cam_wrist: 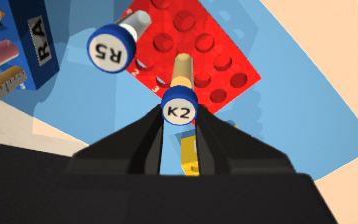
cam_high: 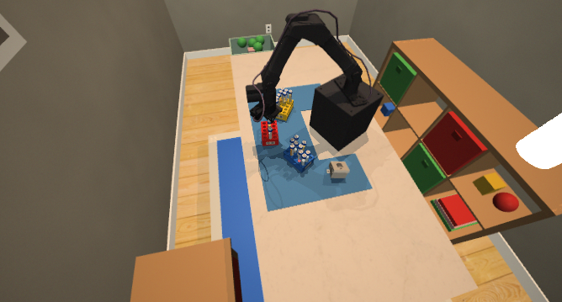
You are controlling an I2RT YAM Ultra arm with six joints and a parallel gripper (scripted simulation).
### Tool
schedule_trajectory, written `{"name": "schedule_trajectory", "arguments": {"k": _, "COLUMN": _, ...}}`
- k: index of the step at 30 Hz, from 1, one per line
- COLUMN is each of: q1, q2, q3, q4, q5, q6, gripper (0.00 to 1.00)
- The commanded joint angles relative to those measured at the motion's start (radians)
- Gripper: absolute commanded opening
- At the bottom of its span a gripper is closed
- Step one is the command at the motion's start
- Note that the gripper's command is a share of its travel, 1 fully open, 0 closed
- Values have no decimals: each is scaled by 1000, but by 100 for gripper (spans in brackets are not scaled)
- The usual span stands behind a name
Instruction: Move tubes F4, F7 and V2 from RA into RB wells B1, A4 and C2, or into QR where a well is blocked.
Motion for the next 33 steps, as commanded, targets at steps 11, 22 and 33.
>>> {"name": "schedule_trajectory", "arguments": {"k": 11, "q1": 15, "q2": -47, "q3": -6, "q4": -33, "q5": -10, "q6": 7, "gripper": 0}}
{"name": "schedule_trajectory", "arguments": {"k": 22, "q1": 15, "q2": -75, "q3": -12, "q4": -56, "q5": -10, "q6": 7, "gripper": 0}}
{"name": "schedule_trajectory", "arguments": {"k": 33, "q1": -5, "q2": -106, "q3": 7, "q4": -86, "q5": -10, "q6": -8, "gripper": 0}}
